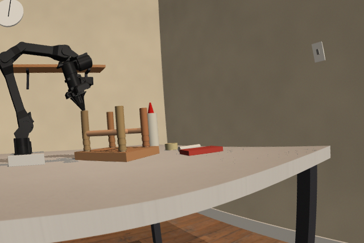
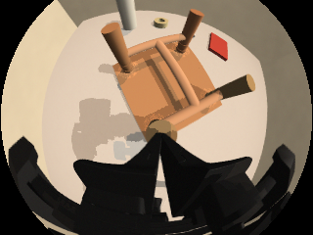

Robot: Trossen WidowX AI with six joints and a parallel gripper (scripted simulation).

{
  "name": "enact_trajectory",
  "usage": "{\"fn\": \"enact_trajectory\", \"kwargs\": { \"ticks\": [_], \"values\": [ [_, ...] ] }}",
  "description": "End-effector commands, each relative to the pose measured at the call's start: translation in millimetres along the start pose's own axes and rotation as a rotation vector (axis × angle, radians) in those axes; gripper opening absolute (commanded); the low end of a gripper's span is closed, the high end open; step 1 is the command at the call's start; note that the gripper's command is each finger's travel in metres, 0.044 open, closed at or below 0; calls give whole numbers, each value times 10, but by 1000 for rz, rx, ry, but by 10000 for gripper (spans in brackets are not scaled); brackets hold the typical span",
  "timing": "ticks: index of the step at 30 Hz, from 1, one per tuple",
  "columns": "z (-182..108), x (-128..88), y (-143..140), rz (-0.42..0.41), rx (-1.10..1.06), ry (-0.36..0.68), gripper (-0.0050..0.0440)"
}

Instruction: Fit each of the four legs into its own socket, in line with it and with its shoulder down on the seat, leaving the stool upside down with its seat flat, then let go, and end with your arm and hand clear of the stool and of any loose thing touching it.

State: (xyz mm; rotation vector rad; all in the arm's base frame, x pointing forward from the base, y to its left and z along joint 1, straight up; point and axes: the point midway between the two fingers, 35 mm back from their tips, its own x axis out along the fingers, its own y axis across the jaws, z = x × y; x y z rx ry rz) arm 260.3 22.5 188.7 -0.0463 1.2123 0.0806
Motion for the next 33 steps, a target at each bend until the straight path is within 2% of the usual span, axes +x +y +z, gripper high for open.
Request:
{"fn": "enact_trajectory", "kwargs": {
  "ticks": [1,11,33],
  "values": [
    [-149,286,-9,-4,0,103,0],
    [-135,263,-8,-4,0,99,0],
    [11,-30,-5,-3,0,46,0]
  ]
}}
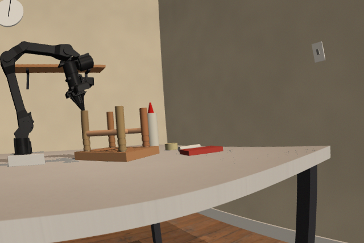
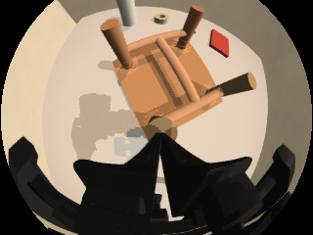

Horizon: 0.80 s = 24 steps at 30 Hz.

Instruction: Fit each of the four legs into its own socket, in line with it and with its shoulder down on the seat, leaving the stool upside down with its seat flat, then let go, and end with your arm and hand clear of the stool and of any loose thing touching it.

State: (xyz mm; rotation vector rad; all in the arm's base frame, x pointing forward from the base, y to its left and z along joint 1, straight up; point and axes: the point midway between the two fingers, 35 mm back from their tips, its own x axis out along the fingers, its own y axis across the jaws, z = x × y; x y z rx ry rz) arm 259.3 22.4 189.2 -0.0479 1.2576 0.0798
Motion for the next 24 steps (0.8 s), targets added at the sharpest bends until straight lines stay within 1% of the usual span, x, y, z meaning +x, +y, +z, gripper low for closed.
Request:
{"fn": "enact_trajectory", "kwargs": {
  "ticks": [1,17,19,20,22,24],
  "values": [
    [24,-39,-5,-3,0,-2,0],
    [95,-257,-2,-2,0,-39,0],
    [98,-268,-2,-2,0,-41,0],
    [91,-220,3,-1,-2,-27,0],
    [220,-240,41,3,-15,-21,0],
    [414,-257,105,10,-35,-12,0]
  ]
}}
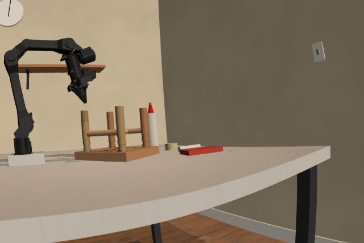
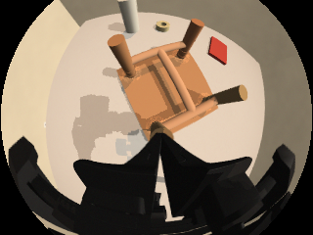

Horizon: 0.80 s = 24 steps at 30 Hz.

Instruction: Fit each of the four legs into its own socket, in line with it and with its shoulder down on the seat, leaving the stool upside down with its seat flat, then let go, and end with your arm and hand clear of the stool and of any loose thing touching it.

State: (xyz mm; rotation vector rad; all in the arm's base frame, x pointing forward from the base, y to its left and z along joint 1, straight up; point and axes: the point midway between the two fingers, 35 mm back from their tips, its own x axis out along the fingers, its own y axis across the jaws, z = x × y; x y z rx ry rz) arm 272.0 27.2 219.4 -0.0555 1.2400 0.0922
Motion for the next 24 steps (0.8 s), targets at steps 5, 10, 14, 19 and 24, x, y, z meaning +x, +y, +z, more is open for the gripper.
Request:
{"fn": "enact_trajectory", "kwargs": {
  "ticks": [5,10,14,19,24],
  "values": [
    [480,5,171,15,-52,19,0],
    [910,102,386,30,-103,42,0],
    [1204,245,589,42,-144,60,0],
    [1414,411,784,51,-179,76,0],
    [1414,411,784,51,-179,76,0]
  ]
}}
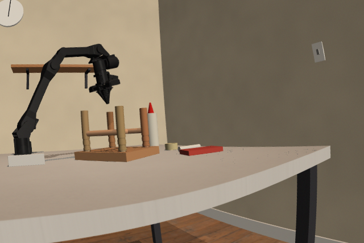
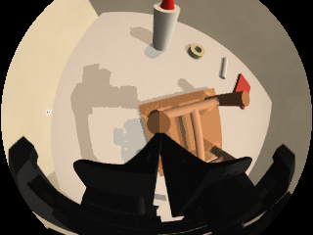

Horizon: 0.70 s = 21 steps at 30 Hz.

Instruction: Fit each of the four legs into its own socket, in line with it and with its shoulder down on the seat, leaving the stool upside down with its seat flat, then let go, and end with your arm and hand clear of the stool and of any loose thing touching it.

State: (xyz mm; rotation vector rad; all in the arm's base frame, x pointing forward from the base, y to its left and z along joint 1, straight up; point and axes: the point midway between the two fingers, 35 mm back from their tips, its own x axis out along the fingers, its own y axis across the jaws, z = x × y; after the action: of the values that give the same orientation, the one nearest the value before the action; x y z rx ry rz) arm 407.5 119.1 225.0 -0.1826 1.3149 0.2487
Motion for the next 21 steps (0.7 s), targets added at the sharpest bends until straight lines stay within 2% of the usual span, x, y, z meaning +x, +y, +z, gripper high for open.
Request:
{"fn": "enact_trajectory", "kwargs": {
  "ticks": [1,10,21],
  "values": [
    [35,-13,-1,-3,-1,-8,0],
    [-42,213,-2,-3,-1,-8,0],
    [-59,320,-2,-3,-1,-8,0]
  ]
}}
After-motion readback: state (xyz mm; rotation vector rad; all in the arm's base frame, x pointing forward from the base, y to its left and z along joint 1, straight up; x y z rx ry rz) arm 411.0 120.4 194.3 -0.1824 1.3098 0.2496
